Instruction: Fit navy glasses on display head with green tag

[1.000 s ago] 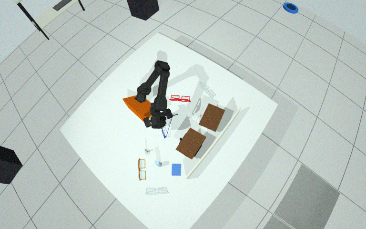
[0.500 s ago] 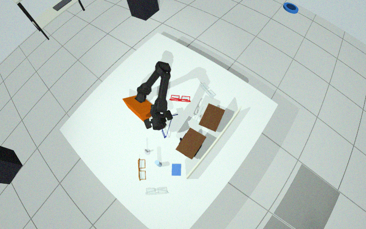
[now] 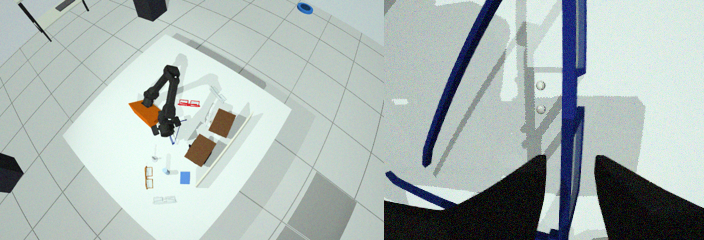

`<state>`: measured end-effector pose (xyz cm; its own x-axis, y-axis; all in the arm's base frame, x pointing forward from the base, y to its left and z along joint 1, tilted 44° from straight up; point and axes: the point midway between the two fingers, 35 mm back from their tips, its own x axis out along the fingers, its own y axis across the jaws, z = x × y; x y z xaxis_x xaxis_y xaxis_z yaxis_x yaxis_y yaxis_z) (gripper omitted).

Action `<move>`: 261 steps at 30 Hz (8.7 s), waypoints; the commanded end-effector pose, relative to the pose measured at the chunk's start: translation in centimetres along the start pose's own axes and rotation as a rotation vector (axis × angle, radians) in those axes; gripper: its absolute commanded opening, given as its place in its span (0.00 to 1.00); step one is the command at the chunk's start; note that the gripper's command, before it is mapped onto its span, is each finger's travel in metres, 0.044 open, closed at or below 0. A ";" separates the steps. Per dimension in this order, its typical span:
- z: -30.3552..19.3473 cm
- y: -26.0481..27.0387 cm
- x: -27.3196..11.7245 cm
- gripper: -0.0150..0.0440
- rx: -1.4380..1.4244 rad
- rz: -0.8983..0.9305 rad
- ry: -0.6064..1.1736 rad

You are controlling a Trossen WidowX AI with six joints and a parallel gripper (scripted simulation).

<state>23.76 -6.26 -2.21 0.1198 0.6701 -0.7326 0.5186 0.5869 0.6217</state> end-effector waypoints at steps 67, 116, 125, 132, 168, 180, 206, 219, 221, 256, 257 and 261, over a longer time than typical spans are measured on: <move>2.3 -2.9 -10.6 0.25 0.121 -0.004 0.007; 9.0 -16.0 -6.1 0.25 0.533 -0.008 0.000; 8.9 -16.0 -4.2 0.25 0.533 -0.007 0.001; 8.9 -16.0 -4.2 0.25 0.533 -0.007 0.001; 6.9 -16.9 -4.2 0.25 0.534 -0.008 0.001; 6.2 -17.1 -4.2 0.25 0.534 -0.008 0.001; 4.8 -17.2 -4.2 0.25 0.535 -0.009 0.002; 4.1 -17.2 -4.2 0.25 0.535 -0.009 0.002; 4.0 -17.2 -4.2 0.25 0.535 -0.009 0.002; 2.2 -16.8 -4.2 0.25 0.536 -0.009 0.003; 2.2 -16.7 -4.2 0.25 0.536 -0.009 0.003; 2.0 -16.7 -4.1 0.25 0.536 -0.009 0.004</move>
<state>16.64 -20.11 -10.31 0.1171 0.6660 -0.7367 0.8801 0.2741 0.3877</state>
